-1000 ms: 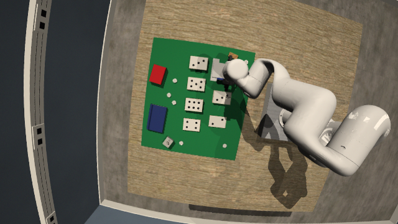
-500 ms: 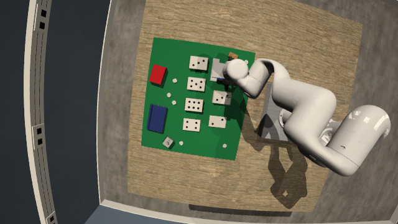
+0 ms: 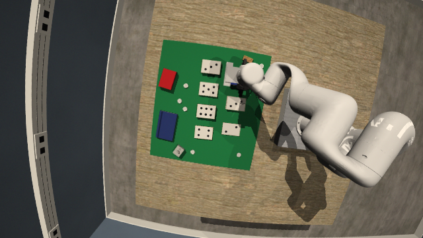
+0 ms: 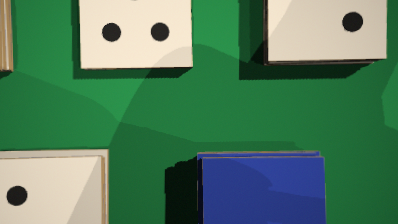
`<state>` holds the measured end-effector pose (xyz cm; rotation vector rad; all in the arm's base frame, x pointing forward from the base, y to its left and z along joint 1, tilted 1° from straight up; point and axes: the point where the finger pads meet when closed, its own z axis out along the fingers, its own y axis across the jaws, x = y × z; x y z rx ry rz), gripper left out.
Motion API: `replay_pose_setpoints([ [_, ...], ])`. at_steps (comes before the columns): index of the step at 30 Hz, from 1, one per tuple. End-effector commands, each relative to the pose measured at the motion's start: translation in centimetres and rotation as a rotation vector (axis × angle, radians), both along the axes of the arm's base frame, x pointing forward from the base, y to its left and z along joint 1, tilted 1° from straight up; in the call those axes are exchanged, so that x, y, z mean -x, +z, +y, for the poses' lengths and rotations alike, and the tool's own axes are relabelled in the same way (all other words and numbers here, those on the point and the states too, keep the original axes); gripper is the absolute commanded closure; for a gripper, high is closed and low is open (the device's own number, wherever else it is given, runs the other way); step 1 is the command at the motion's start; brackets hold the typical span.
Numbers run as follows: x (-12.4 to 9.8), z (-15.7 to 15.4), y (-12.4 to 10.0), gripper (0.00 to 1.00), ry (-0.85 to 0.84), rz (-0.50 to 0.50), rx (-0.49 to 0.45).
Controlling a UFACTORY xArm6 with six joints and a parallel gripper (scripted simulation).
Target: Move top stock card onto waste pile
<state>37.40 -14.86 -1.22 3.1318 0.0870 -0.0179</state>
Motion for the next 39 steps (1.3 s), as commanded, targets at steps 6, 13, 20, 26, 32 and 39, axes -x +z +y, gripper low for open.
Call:
replay_pose_setpoints([
  [6,-0.14,-0.06,0.12,0.13,0.0,-0.004,0.001],
  [13,-0.14,-0.06,0.12,0.13,0.0,-0.004,0.001],
  [20,-0.15,-0.06,0.12,0.13,0.0,-0.004,0.001],
  [26,-0.16,-0.06,0.03,0.13,0.0,-0.004,0.001],
  [32,-0.2,-0.08,-0.26,0.13,0.0,-0.004,0.001],
  [39,-0.25,-0.1,-0.55,0.13,0.0,-0.004,0.001],
])
